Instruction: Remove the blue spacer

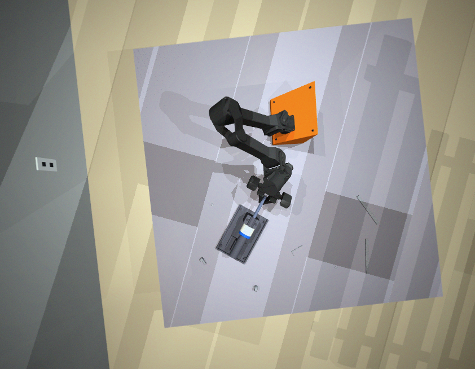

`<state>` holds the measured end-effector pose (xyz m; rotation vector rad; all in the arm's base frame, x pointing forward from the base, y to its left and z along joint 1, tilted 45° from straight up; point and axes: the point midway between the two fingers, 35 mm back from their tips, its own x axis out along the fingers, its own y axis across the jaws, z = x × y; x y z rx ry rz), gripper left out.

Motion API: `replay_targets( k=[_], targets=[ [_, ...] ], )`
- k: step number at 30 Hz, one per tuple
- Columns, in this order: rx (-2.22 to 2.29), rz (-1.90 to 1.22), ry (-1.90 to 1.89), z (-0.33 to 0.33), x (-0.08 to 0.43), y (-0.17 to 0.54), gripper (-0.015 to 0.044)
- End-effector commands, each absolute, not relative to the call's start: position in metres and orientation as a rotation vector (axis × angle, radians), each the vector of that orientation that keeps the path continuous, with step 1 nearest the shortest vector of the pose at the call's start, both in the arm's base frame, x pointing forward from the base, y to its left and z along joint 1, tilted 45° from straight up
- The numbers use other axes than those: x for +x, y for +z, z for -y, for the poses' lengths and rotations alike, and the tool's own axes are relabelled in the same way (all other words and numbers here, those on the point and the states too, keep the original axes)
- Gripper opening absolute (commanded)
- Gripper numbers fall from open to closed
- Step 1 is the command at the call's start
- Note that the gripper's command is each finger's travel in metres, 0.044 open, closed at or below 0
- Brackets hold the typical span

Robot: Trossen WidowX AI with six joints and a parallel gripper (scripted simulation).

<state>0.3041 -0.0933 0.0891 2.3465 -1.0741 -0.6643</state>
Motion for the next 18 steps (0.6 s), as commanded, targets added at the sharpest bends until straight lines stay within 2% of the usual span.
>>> replay_targets(
  k=[1,18],
  targets=[
    [2.348,1.080,-0.663,0.0933,0.3031,0.0887,0.0000],
    [2.348,1.080,-0.663,0.0927,0.3018,0.0881,0.0000]
  ],
)
